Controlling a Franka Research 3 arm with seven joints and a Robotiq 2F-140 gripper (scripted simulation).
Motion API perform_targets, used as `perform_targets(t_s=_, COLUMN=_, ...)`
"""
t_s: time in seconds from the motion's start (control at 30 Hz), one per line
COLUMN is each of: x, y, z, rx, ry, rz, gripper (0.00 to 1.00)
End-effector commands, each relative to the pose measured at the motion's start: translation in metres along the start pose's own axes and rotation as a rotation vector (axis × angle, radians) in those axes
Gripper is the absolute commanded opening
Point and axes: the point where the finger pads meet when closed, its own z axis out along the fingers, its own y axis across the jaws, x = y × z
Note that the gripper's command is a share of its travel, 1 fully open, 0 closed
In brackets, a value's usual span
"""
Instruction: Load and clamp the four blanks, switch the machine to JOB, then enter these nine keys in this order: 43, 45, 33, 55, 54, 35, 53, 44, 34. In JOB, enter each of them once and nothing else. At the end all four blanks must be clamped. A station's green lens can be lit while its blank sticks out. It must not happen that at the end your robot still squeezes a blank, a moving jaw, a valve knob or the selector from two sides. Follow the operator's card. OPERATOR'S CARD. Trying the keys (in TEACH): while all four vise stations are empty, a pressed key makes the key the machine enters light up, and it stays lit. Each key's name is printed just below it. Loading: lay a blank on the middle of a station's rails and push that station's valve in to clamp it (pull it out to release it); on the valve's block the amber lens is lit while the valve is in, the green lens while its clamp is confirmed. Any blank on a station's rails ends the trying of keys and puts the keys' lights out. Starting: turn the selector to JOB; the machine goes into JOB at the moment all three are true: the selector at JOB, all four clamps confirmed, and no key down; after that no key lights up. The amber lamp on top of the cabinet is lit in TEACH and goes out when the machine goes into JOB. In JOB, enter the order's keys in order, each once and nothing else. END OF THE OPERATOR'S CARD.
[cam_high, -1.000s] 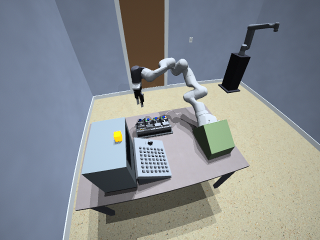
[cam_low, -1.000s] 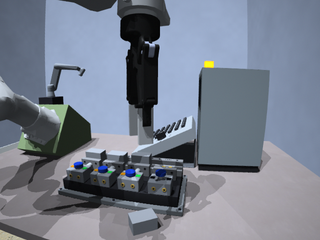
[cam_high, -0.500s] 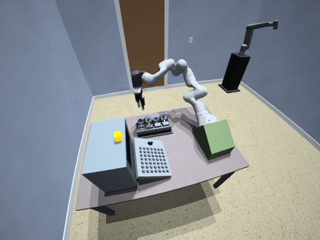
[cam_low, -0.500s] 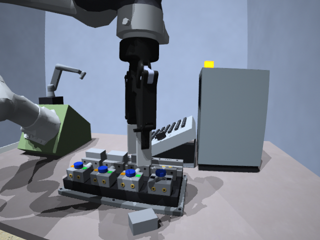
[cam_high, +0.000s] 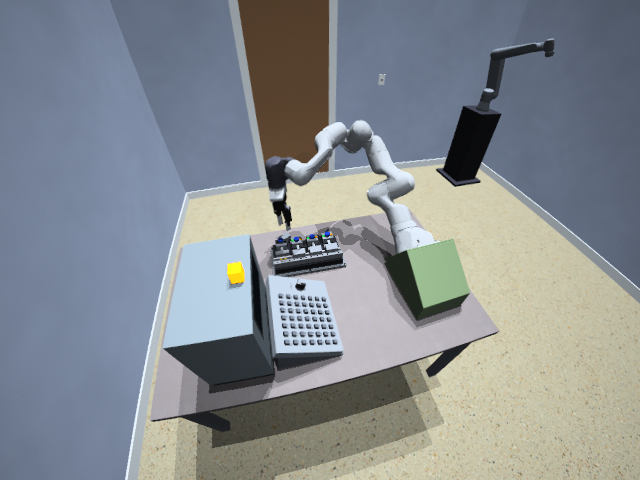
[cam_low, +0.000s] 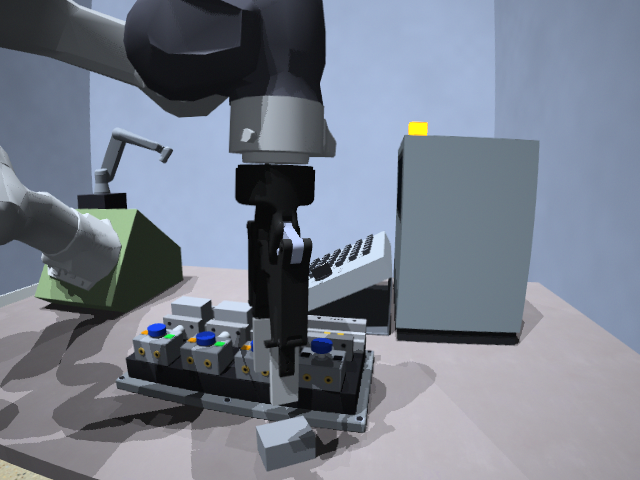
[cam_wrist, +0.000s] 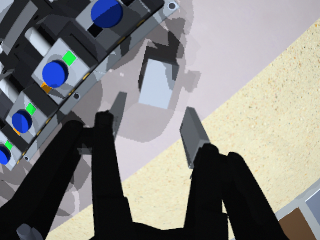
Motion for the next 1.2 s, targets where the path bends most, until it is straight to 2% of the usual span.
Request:
perform_targets(t_s=0.0, x=0.01, y=0.002, z=0.015, rx=-0.009, ry=0.023, rz=0.006, gripper=0.4)
perform_targets(t_s=0.2, x=0.01, y=0.002, z=0.039, rx=-0.009, ry=0.023, rz=0.006, gripper=0.4)
perform_targets(t_s=0.37, x=0.01, y=0.002, z=0.052, rx=-0.009, ry=0.023, rz=0.006, gripper=0.4)
perform_targets(t_s=1.17, x=0.011, y=0.002, z=0.058, rx=-0.009, ry=0.023, rz=0.006, gripper=0.4)
